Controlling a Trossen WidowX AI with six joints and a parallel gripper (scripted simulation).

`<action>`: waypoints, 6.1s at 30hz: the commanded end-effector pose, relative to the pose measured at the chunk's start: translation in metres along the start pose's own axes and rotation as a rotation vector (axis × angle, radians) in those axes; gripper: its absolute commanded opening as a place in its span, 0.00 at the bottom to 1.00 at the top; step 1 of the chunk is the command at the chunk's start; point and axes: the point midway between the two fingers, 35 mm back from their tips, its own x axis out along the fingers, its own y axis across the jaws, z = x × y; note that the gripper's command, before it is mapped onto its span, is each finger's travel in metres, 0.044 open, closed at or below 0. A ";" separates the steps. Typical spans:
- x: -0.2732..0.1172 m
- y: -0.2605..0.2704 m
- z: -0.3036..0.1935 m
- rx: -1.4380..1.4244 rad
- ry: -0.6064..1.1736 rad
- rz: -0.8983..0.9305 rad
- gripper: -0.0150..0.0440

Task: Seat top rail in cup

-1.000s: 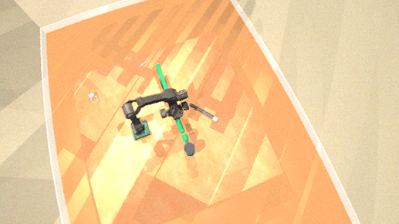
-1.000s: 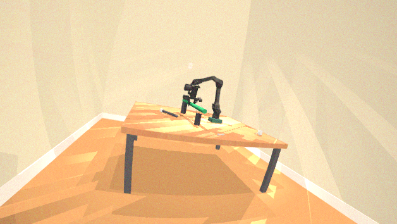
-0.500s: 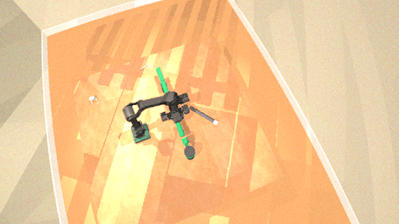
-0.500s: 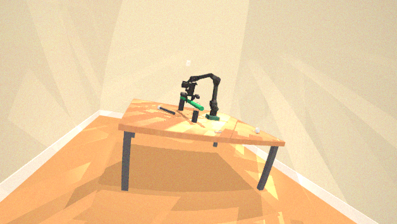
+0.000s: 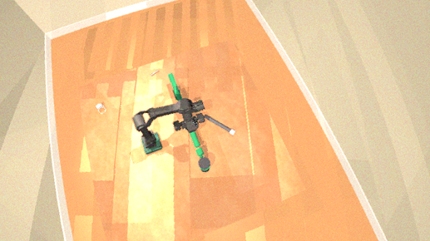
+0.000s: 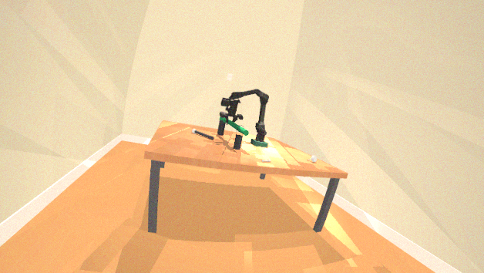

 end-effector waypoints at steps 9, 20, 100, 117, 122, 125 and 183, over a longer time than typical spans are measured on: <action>0.006 0.000 0.017 0.003 -0.003 0.001 0.25; 0.006 0.000 0.018 0.003 -0.003 0.000 0.25; 0.006 -0.001 0.022 0.004 0.000 -0.006 0.25; 0.008 -0.001 0.019 0.002 0.013 -0.013 0.25; 0.009 -0.001 0.020 0.002 0.013 -0.013 0.25; 0.009 -0.001 0.021 0.002 0.012 -0.013 0.25; 0.015 -0.001 0.046 -0.003 0.021 -0.030 0.25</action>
